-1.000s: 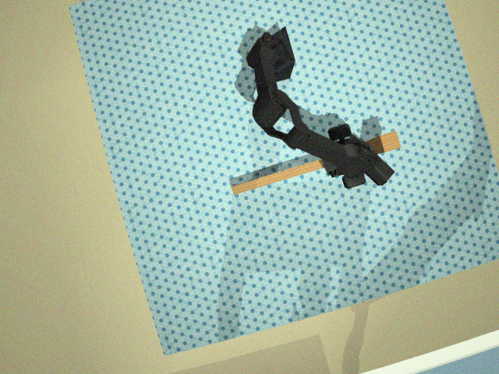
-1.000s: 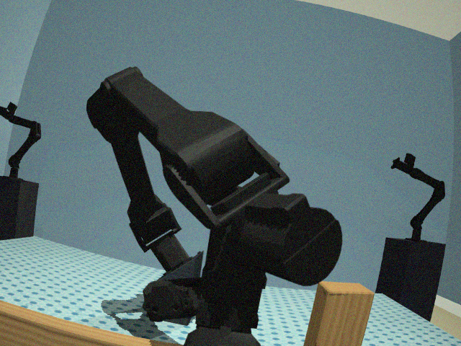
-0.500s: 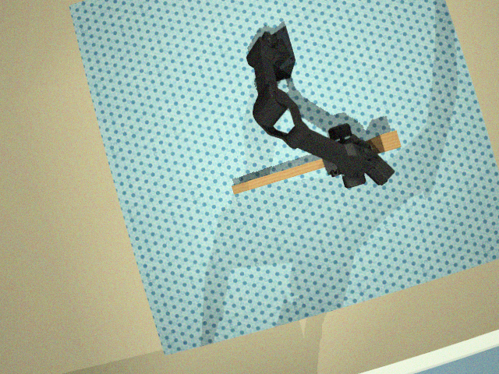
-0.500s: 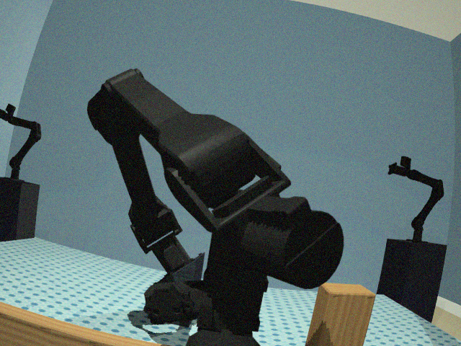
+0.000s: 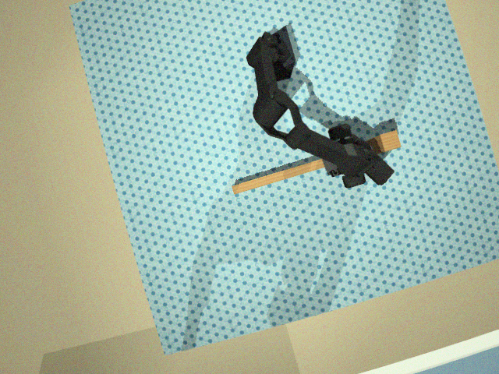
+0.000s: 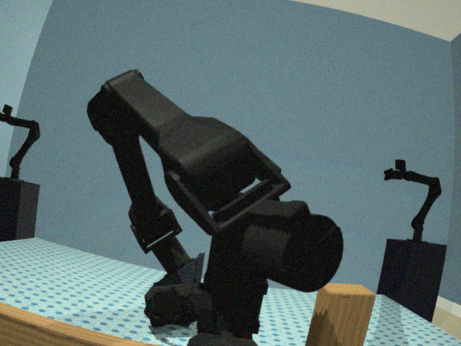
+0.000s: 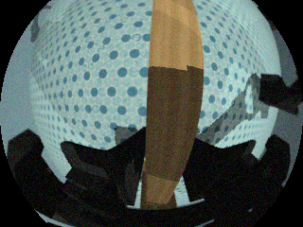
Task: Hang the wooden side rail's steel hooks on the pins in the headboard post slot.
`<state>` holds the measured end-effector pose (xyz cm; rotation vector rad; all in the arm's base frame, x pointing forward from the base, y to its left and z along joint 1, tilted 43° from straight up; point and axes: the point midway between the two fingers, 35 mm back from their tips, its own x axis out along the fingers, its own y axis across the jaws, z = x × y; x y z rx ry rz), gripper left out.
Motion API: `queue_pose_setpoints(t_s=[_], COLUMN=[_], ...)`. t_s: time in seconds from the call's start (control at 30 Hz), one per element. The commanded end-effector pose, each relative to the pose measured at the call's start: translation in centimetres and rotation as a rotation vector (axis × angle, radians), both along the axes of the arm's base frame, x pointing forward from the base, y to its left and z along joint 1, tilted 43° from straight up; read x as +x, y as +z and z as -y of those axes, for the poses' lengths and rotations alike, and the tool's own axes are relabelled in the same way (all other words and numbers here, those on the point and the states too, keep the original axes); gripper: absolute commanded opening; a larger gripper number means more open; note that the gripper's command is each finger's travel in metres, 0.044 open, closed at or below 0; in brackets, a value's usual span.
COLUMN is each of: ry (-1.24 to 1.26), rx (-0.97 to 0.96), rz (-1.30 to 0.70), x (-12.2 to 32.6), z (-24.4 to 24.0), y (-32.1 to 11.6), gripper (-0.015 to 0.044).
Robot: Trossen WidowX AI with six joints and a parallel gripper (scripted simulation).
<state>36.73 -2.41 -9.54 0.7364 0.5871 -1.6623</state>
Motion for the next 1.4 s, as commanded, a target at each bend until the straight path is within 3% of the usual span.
queue_pose_setpoints(t_s=[0.0, 1.37], ry=[0.005, 0.005], rx=[0.012, 0.012], rz=[-0.001, -0.001], x=[0.02, -0.08], z=[-0.27, 0.17], y=[-0.15, -0.64], gripper=[0.0000, 0.0000])
